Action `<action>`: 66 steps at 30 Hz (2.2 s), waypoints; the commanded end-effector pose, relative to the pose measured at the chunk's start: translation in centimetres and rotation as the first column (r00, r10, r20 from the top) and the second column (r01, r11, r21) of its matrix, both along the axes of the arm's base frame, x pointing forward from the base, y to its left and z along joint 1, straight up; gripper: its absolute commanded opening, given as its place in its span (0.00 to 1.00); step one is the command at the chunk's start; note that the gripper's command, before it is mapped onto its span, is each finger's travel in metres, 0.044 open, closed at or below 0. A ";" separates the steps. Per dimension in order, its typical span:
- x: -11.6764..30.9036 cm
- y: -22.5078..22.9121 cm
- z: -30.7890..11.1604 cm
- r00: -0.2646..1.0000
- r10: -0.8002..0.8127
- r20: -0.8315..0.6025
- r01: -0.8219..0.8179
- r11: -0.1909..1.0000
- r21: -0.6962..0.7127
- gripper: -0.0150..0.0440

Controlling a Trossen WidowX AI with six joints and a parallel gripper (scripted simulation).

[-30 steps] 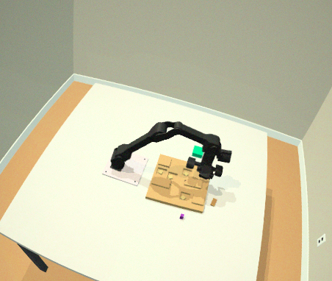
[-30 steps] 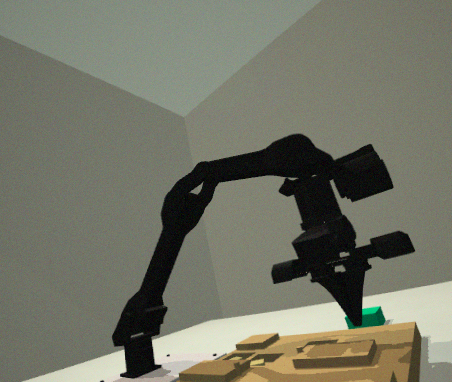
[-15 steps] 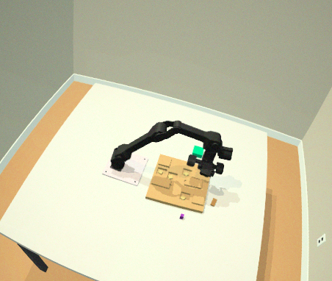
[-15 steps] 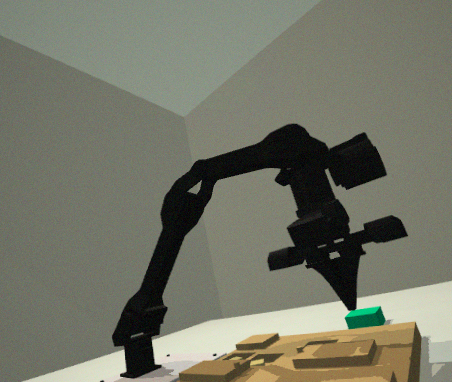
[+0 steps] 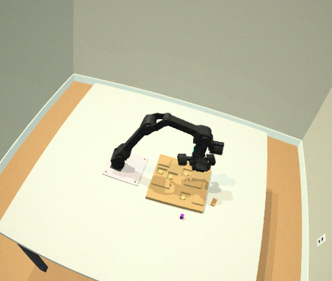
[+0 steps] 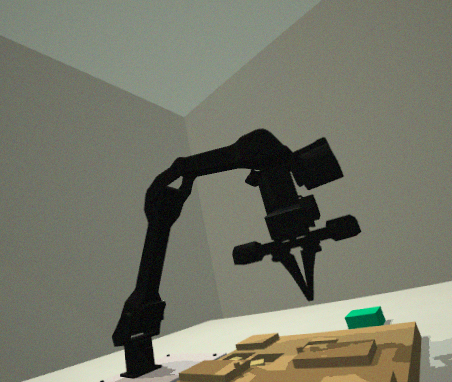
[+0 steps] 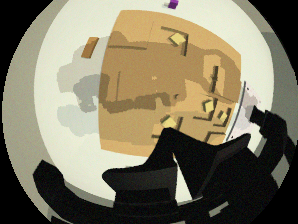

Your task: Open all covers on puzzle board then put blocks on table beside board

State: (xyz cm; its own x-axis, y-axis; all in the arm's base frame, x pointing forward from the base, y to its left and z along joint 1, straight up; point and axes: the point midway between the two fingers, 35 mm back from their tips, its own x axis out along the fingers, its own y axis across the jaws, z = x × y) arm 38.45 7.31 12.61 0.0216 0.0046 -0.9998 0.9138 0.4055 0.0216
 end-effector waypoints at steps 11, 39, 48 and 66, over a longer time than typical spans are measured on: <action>-7.3 -1.1 0.6 0.912 0.410 -0.001 -0.410 0.912 -0.008 0.25; -15.6 -2.2 -3.3 0.629 0.777 -0.005 -0.777 0.629 -0.014 0.25; -15.6 -2.0 -6.4 0.629 0.777 -0.005 -0.777 0.629 -0.014 0.25; -15.5 -2.0 -7.4 0.629 0.777 -0.005 -0.777 0.629 -0.014 0.25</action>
State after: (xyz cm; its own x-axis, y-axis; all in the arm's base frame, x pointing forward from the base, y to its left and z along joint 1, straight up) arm 23.15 5.34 5.52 0.0270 0.0065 -0.9996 0.2544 0.9670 0.0132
